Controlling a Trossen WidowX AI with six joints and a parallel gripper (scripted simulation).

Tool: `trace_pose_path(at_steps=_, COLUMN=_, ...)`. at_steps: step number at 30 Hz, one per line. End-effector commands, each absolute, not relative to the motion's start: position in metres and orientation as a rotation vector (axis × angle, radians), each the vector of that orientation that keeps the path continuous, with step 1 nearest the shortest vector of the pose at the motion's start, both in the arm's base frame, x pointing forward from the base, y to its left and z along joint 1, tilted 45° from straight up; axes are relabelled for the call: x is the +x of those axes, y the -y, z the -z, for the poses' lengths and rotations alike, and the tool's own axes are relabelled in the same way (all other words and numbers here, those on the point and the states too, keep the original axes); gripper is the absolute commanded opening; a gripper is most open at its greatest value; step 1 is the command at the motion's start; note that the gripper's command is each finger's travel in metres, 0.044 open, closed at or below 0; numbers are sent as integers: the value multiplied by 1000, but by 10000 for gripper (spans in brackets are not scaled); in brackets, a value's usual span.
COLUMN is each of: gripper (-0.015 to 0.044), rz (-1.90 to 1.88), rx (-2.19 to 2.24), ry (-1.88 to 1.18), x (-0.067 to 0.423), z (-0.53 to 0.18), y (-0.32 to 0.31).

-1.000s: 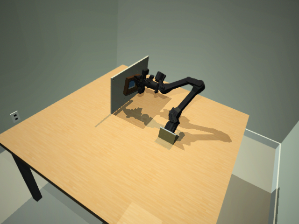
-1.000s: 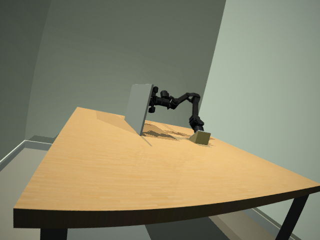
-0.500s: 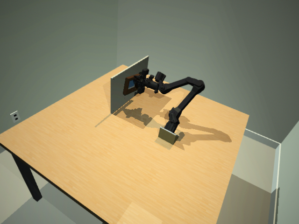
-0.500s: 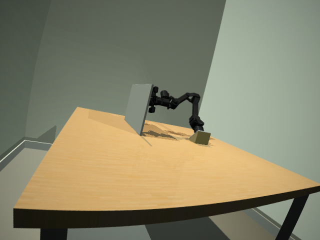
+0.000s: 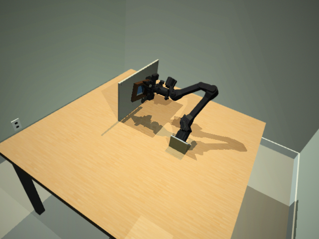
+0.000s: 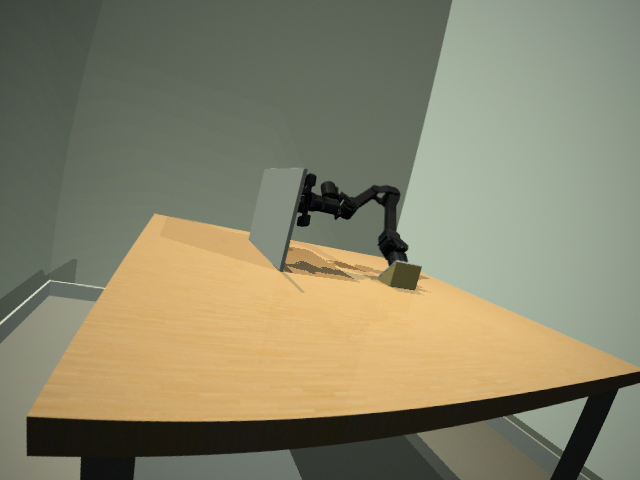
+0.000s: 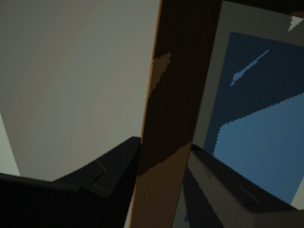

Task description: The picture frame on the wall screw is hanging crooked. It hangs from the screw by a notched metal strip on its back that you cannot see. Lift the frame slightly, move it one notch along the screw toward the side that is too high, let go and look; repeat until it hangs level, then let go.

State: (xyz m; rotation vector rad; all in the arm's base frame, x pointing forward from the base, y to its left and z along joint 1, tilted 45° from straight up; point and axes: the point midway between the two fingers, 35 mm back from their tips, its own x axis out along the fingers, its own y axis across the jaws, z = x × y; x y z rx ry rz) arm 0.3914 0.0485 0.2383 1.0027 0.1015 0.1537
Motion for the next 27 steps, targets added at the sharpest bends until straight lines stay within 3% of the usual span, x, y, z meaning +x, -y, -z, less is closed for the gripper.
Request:
trace_pose_path(at_steps=1, gripper=0, rz=-165, rx=1000, ry=-103, x=391, z=-238, y=-49)
trace_pose_path(at_steps=27, gripper=0, rz=-158, rx=986, ry=-101, x=392, z=-236, y=-47)
